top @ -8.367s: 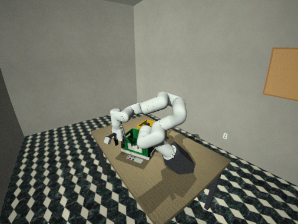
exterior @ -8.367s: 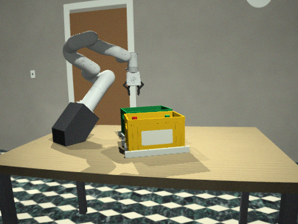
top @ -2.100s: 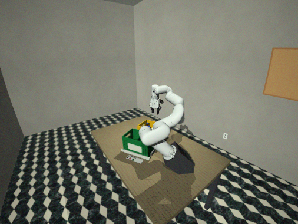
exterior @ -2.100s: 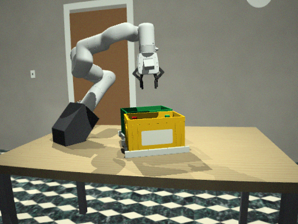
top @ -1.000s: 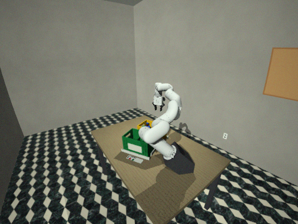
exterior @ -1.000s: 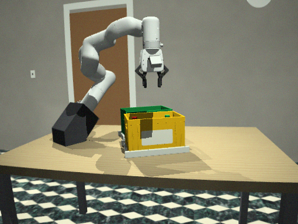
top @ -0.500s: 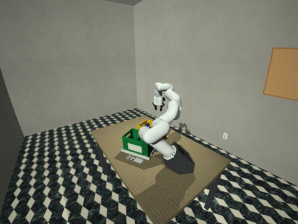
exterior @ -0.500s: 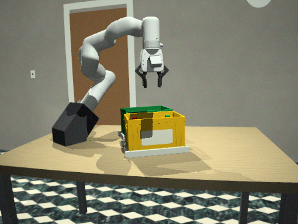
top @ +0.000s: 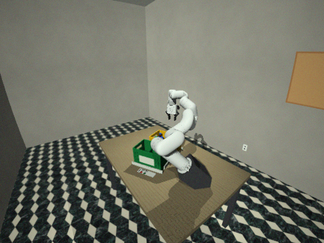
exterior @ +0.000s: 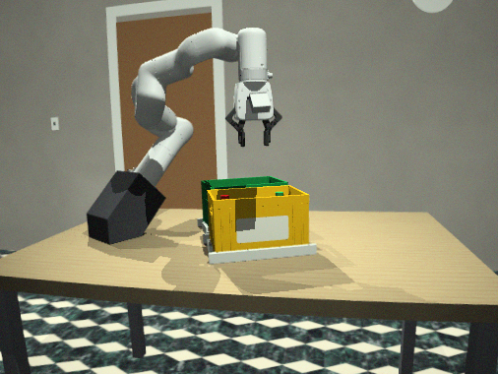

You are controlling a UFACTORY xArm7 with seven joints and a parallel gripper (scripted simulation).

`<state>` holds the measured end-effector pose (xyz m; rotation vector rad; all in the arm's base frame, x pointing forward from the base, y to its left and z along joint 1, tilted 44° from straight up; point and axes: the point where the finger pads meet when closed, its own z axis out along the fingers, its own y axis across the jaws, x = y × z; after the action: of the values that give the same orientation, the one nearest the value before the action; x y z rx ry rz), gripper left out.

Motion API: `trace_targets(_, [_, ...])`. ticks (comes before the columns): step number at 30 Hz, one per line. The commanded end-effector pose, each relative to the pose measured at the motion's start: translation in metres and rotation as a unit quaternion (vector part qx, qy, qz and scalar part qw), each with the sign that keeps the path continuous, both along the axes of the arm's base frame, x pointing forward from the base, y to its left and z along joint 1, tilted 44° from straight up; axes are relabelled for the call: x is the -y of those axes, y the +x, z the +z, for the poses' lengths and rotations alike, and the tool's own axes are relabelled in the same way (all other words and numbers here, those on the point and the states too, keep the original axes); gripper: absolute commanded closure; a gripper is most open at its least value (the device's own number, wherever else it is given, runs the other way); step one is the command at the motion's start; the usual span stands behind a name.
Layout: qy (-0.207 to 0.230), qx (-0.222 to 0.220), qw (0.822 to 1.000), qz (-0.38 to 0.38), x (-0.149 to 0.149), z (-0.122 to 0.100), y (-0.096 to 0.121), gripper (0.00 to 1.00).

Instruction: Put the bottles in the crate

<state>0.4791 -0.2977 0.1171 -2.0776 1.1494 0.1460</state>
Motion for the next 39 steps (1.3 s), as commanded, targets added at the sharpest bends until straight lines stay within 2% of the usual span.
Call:
trace_targets(1, [-0.001,0.001,1.000,-0.002,0.002,0.002,0.000,0.35])
trace_targets(11, [-0.005,0.012,1.000,0.010,-0.002,0.001,-0.003,0.35])
trace_targets(19, [-0.034,0.090,0.991,0.096,-0.032,-0.009,-0.028,0.35])
trace_targets(26, [-0.055,0.147,0.974,0.162,-0.058,-0.017,-0.050,0.35])
trace_targets(28, [-0.055,0.147,0.974,0.162,-0.058,-0.017,-0.050,0.35])
trace_targets(29, [-0.064,0.172,0.965,0.188,-0.062,-0.018,-0.053,0.35])
trace_targets(39, [-0.092,0.246,0.926,0.269,-0.099,-0.030,-0.084,0.35])
